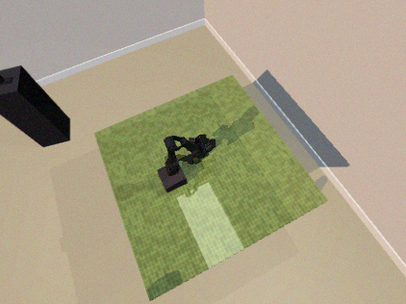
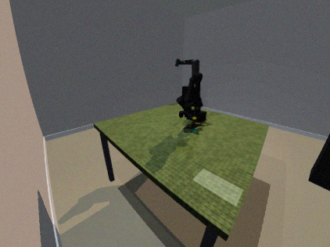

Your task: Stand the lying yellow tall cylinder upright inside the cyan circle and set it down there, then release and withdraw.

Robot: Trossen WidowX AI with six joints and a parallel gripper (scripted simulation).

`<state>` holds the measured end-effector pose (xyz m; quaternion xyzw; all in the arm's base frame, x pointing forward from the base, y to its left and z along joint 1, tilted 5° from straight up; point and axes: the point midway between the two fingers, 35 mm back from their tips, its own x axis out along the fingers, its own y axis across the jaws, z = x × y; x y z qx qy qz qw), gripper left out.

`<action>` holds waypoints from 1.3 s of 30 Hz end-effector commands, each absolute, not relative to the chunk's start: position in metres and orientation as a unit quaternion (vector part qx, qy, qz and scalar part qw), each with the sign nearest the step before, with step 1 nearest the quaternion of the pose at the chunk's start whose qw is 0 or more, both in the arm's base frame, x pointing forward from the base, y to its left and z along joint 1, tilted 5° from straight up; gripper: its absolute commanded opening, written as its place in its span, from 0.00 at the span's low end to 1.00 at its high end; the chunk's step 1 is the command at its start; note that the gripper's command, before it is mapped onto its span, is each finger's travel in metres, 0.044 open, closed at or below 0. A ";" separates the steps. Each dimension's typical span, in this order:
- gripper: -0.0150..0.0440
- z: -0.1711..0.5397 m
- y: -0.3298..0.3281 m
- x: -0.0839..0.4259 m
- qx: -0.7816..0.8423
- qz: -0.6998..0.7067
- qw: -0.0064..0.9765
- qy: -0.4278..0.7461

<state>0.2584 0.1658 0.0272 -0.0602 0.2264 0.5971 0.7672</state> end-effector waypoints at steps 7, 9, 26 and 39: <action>0.43 0.032 0.161 0.254 -0.047 0.603 0.771 0.200; 0.43 0.032 0.160 0.253 -0.045 0.605 0.771 0.194; 0.43 0.041 0.152 0.242 -0.031 0.616 0.774 0.146; 0.43 0.047 0.146 0.231 -0.023 0.624 0.773 0.110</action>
